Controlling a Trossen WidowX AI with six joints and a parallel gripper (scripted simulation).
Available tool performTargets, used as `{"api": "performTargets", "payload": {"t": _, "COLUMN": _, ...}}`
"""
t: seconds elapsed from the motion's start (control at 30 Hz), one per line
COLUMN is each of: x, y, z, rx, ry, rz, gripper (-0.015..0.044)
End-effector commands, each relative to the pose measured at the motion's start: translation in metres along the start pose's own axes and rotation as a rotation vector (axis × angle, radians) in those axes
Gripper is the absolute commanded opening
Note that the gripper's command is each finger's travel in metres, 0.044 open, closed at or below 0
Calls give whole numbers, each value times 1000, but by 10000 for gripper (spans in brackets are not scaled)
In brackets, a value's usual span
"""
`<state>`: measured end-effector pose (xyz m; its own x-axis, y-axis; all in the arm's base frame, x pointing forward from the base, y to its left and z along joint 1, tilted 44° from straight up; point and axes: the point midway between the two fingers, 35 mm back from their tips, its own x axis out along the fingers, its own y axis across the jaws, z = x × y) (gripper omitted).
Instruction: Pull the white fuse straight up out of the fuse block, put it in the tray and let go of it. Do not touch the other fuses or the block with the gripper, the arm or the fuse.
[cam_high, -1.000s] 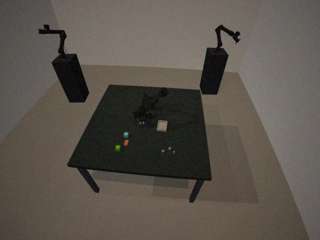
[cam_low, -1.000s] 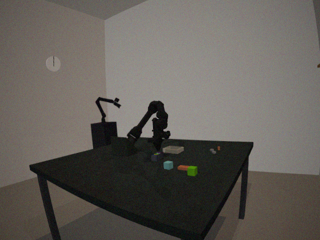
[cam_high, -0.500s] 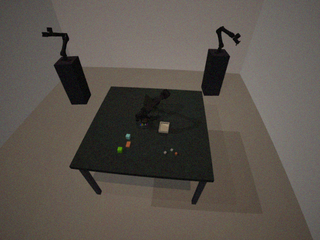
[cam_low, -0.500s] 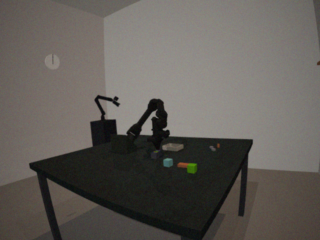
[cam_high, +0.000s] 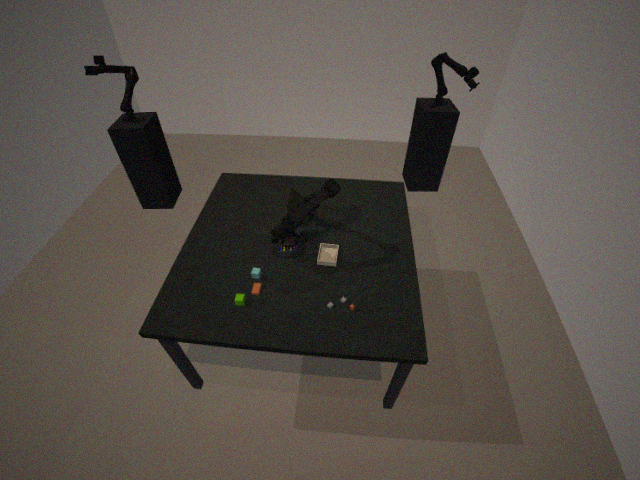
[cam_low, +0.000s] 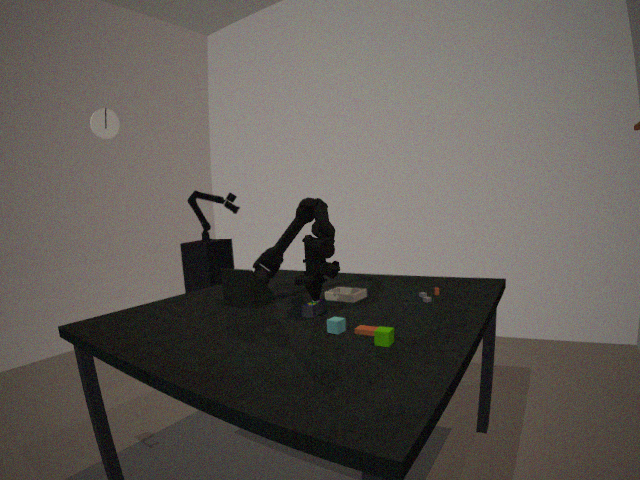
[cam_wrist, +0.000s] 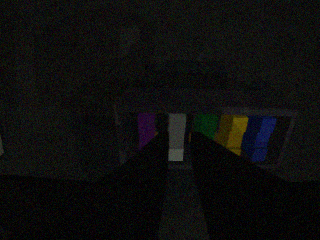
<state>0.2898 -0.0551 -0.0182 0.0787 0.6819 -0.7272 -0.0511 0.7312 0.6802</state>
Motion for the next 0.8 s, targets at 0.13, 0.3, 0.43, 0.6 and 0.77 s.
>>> {"api": "performTargets", "payload": {"t": 0.13, "x": 7, "y": 1, "z": -2, "rx": 7, "ry": 0, "rz": 8, "gripper": 62}}
{"api": "performTargets", "payload": {"t": 0.3, "x": 7, "y": 1, "z": -2, "rx": 7, "ry": 0, "rz": 8, "gripper": 62}}
{"api": "performTargets", "payload": {"t": 0.43, "x": 7, "y": 1, "z": -2, "rx": 7, "ry": 0, "rz": 8, "gripper": 62}}
{"api": "performTargets", "payload": {"t": 0.6, "x": 6, "y": 0, "z": -1, "rx": 2, "ry": 2, "rz": 2, "gripper": 29}}
{"api": "performTargets", "payload": {"t": 0.77, "x": 6, "y": 0, "z": -1, "rx": 2, "ry": 2, "rz": 2, "gripper": 0}}
